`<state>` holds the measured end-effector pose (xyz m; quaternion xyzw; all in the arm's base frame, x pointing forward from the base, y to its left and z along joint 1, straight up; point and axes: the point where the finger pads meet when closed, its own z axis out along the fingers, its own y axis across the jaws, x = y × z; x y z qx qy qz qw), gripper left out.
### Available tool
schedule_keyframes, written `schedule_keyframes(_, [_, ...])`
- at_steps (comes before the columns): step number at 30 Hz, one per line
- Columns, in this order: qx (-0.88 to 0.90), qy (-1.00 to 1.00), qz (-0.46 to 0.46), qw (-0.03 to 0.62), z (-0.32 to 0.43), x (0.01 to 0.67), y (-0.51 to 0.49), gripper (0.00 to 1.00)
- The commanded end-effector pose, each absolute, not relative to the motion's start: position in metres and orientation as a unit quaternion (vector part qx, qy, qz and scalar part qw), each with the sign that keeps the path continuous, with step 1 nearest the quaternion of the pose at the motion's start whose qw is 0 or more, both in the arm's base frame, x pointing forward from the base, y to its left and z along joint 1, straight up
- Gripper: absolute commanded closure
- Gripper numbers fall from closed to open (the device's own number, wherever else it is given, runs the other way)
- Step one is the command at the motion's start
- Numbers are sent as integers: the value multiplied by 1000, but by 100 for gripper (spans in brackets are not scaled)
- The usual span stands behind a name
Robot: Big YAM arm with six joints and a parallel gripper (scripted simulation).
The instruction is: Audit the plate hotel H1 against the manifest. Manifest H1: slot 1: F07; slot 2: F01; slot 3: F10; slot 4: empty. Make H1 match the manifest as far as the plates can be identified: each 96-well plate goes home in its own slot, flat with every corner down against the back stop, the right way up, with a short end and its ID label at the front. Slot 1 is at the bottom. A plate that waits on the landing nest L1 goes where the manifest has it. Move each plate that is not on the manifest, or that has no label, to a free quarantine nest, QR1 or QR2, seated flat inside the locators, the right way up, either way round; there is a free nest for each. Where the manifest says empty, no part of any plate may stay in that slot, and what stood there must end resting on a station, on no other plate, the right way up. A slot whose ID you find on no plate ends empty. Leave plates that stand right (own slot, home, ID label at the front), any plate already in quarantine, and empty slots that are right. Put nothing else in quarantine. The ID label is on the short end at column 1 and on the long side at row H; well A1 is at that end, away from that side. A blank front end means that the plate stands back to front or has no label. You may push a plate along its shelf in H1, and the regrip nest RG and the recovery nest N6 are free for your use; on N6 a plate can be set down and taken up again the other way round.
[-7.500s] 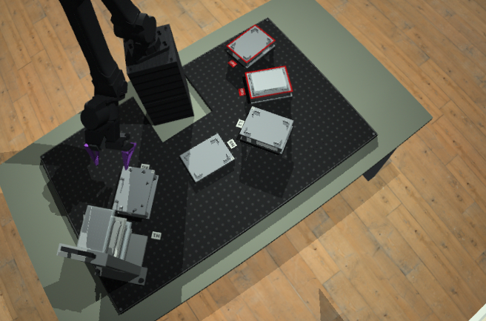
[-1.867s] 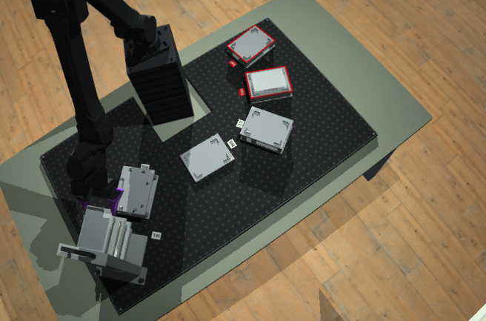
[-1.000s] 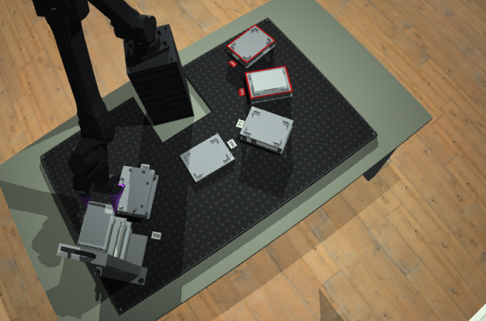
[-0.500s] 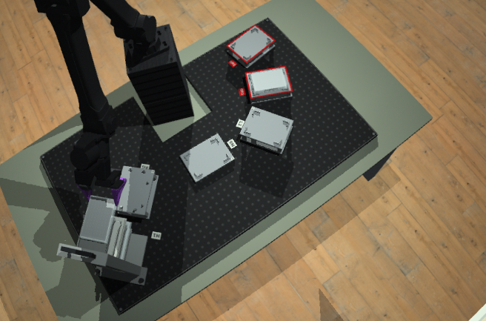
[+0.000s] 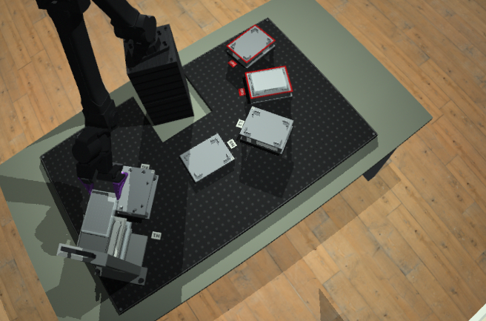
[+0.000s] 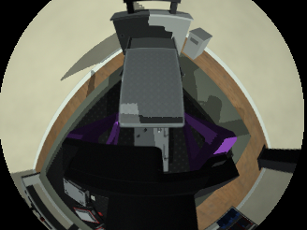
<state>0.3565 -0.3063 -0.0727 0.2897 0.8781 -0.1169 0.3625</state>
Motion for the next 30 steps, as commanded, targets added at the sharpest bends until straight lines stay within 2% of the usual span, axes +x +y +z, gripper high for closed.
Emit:
schedule_keyframes(1, [284,869,-130,385,-54,358,-315,14])
schedule_keyframes(30, [284,869,-130,384,-55,329,-294,14])
